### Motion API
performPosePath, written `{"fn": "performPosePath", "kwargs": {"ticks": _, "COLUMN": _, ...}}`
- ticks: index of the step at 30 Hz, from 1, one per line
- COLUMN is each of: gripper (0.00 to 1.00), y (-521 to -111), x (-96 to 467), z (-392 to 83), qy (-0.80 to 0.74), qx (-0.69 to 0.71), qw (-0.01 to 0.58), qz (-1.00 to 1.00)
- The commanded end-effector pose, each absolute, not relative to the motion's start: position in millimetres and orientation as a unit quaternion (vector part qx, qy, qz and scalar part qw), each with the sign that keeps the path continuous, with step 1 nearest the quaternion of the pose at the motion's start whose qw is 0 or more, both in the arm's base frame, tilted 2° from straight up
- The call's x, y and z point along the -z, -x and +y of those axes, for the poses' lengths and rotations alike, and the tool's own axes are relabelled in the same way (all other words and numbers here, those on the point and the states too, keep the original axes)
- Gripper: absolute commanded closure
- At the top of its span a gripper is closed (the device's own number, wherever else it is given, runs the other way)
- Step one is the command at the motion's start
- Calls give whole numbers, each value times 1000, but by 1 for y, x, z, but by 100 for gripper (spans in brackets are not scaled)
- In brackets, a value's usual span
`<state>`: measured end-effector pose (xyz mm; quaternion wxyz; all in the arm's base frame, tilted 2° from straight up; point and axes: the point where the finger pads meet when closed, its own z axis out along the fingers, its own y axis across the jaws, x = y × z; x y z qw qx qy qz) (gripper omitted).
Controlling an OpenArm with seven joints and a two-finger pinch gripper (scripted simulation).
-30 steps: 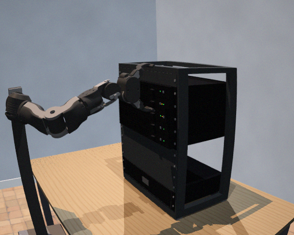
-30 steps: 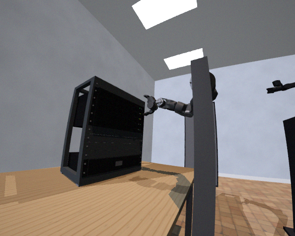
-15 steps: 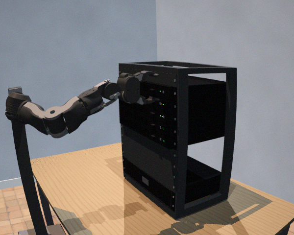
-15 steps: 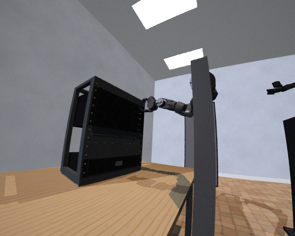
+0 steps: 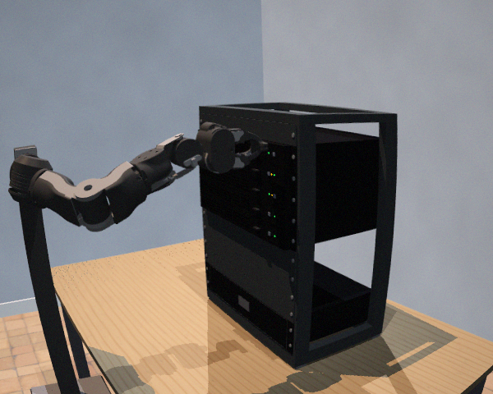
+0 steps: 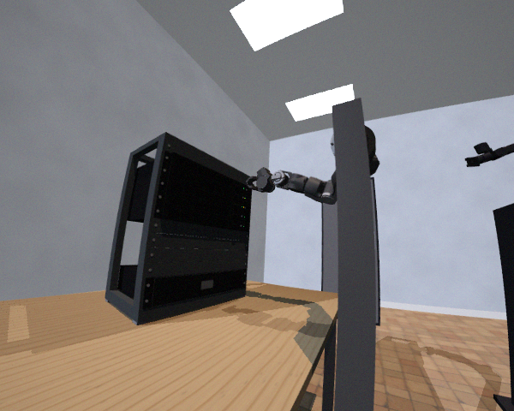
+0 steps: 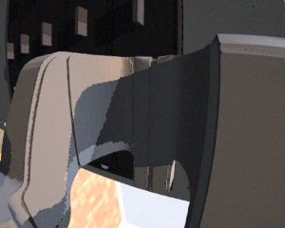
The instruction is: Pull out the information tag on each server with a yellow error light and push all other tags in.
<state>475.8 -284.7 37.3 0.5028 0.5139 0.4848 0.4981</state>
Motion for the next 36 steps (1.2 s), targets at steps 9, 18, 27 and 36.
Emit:
{"fn": "performPosePath", "kwargs": {"ticks": 9, "gripper": 100, "y": -476, "x": -38, "z": -284, "qy": -514, "qx": -499, "qw": 502, "qz": 485}}
{"fn": "performPosePath", "kwargs": {"ticks": 18, "gripper": 90, "y": -474, "x": -38, "z": -283, "qy": -512, "qx": -499, "qw": 503, "qz": 485}}
{"fn": "performPosePath", "kwargs": {"ticks": 27, "gripper": 90, "y": -467, "x": -27, "z": -276, "qy": -512, "qx": -499, "qw": 503, "qz": 485}}
{"fn": "performPosePath", "kwargs": {"ticks": 36, "gripper": 90, "y": -445, "x": 3, "z": -258, "qy": -512, "qx": -499, "qw": 503, "qz": 485}}
